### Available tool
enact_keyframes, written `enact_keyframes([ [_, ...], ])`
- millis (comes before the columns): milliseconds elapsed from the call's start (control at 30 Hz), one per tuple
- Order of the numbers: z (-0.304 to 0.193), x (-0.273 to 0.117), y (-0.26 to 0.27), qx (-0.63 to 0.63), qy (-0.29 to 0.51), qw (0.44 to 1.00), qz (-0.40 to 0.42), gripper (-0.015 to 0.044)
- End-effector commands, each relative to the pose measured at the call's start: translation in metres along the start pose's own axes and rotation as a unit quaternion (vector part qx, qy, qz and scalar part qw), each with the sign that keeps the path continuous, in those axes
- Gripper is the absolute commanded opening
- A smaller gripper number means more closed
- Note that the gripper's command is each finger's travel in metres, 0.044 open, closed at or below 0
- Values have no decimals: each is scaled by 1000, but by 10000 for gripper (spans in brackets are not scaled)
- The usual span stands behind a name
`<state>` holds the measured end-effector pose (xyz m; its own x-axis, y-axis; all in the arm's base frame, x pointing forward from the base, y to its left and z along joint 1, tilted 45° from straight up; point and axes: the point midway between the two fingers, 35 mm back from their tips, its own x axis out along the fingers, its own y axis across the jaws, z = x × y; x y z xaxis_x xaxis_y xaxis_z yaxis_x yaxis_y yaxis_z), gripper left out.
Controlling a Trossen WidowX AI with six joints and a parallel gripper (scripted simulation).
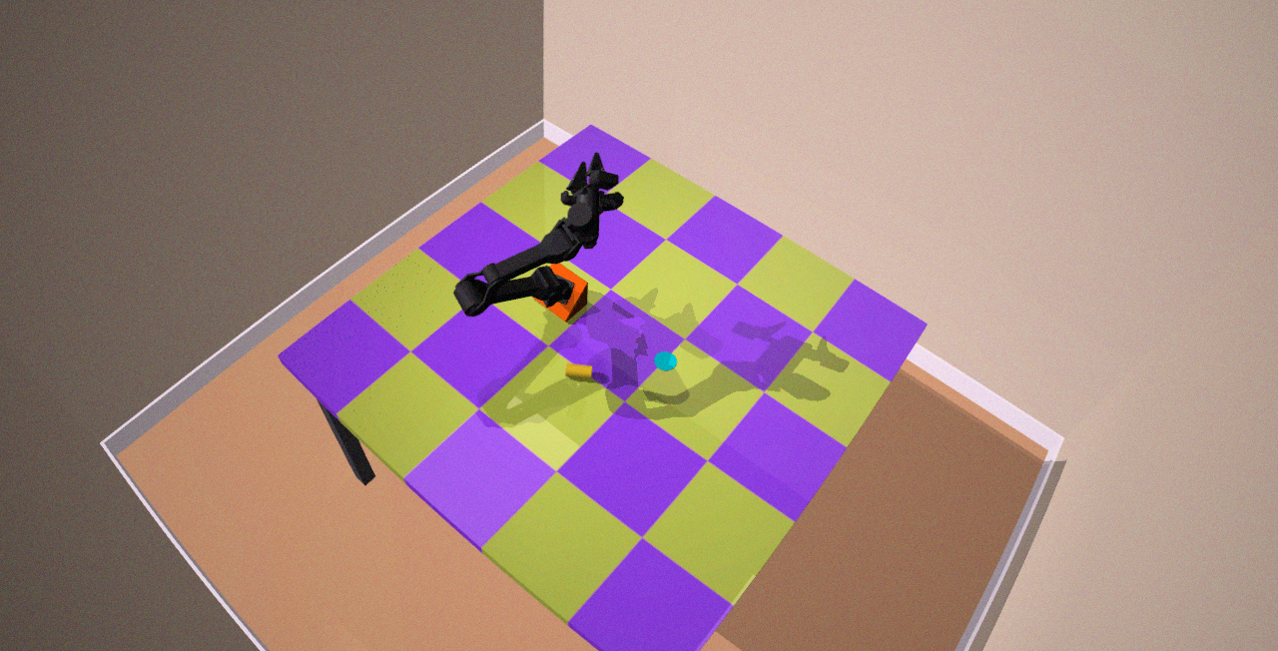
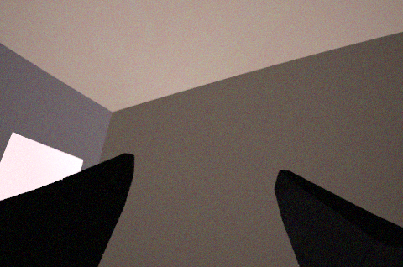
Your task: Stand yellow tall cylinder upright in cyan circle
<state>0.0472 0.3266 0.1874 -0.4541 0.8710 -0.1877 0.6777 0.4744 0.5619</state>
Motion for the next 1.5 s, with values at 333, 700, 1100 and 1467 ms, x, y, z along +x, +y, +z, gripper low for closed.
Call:
enact_keyframes([
  [333,117,-73,35,-109,-334,936,-1,309],
  [700,166,-179,10,-159,-528,809,-205,309],
  [1100,142,-300,-44,-150,-516,651,-537,309],
  [1467,67,-389,-79,-113,-280,530,-793,309],
])
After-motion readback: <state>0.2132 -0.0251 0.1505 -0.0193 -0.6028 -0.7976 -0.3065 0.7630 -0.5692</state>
